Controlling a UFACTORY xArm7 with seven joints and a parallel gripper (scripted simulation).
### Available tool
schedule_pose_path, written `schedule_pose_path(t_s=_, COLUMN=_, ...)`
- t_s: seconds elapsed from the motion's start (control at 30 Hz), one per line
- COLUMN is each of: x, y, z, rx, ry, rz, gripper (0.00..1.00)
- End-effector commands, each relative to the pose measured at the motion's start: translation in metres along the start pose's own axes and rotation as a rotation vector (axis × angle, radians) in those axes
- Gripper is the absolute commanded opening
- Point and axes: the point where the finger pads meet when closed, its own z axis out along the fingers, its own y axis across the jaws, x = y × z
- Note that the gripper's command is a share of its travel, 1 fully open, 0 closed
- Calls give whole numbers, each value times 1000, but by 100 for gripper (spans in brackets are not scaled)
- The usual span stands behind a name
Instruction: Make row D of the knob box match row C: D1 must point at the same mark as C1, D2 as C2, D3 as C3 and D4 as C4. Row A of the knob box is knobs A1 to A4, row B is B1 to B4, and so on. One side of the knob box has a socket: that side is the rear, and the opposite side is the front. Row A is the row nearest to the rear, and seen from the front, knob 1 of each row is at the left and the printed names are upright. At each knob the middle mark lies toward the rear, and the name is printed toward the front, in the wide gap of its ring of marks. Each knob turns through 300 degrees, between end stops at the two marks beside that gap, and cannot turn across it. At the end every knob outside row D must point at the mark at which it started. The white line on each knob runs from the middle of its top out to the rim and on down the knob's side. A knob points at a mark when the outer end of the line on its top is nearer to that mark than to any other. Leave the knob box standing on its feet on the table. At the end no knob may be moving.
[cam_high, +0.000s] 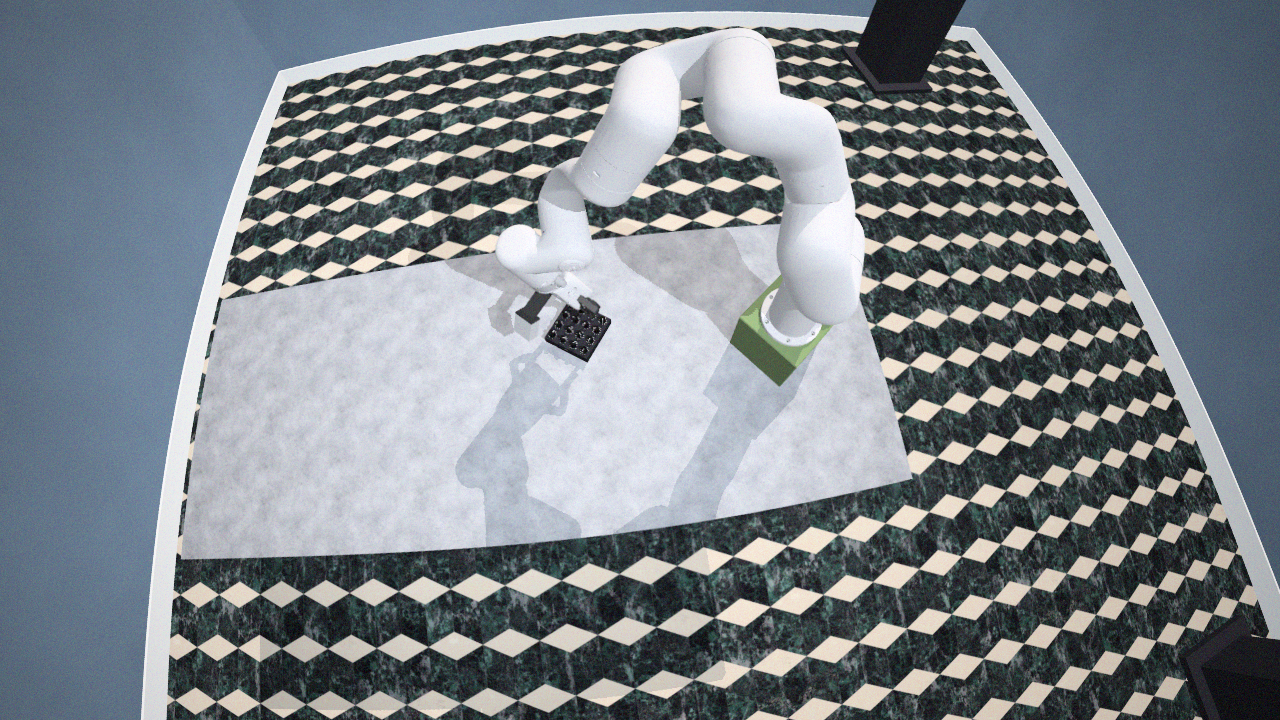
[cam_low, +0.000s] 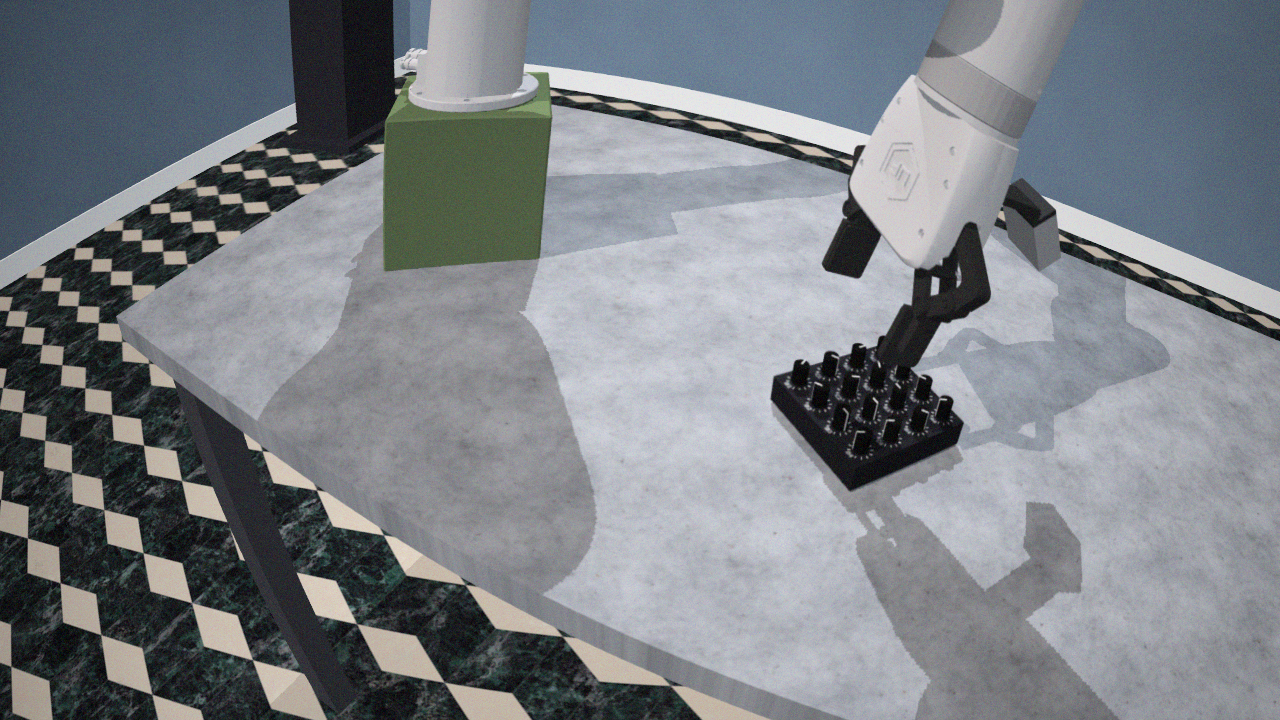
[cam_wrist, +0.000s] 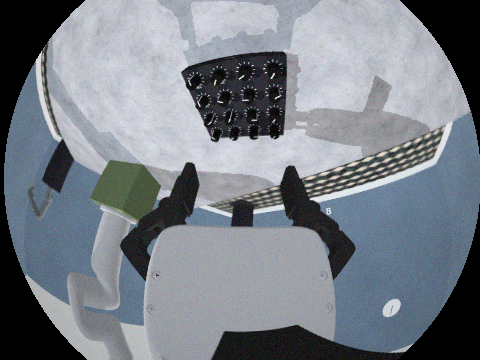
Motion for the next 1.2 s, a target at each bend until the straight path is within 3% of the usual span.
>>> schedule_pose_path(t_s=0.0, x=7, y=-4, z=1, rx=-8, ry=36, rz=112, gripper=100)
schedule_pose_path(t_s=0.53, x=28, y=-23, z=11, rx=52, ry=186, rz=717, gripper=100)
schedule_pose_path(t_s=0.6, x=28, y=-23, z=11, rx=52, ry=186, rz=717, gripper=100)
schedule_pose_path(t_s=1.07, x=30, y=-29, z=17, rx=127, ry=292, rz=1293, gripper=100)
schedule_pose_path(t_s=1.17, x=30, y=-29, z=18, rx=131, ry=298, rz=1326, gripper=100)
